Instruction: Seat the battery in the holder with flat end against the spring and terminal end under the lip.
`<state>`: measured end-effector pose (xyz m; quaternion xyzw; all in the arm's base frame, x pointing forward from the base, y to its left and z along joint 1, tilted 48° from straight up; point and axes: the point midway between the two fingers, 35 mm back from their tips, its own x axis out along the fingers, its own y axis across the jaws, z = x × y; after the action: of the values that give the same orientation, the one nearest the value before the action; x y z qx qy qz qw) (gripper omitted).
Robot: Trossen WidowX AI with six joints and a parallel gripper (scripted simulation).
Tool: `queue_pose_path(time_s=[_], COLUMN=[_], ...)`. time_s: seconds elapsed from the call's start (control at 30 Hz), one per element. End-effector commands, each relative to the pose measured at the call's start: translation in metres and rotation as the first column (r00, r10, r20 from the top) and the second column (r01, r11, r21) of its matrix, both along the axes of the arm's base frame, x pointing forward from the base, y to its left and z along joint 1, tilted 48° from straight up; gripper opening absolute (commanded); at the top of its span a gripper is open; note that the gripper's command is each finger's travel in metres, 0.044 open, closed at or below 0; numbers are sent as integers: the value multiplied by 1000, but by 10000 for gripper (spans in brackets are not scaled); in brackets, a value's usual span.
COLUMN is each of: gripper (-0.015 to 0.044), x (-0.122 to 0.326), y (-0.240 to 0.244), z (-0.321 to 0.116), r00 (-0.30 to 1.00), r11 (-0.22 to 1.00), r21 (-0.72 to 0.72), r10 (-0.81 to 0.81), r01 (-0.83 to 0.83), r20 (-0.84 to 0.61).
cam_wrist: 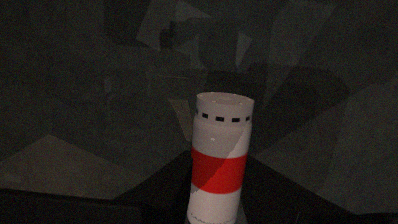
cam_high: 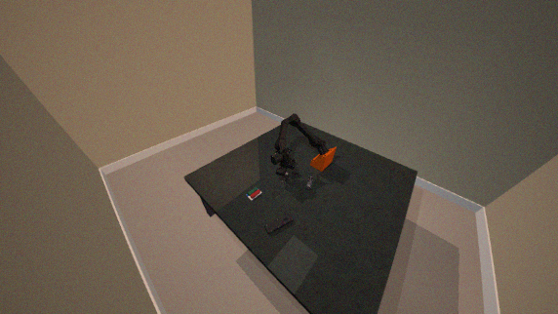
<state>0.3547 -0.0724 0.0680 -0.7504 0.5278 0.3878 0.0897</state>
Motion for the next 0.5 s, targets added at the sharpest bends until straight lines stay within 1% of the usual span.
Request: queue_pose_path(time_s=[0.0, 0.13, 0.37, 0.47], gripper=[80, 80, 80, 80], x=[0, 1, -6, -7], y=[-1, 4, 33, 36], z=[0, 0, 30, 33], r00=[1000, 1000, 1000, 1000], r11=[1000, 1000, 1000, 1000], r21=[-5, 15, -1, -3], r10=[3, 18, 4, 3], r01=[-3, -18, -4, -3], r20=[-5, 10, -4, -5])
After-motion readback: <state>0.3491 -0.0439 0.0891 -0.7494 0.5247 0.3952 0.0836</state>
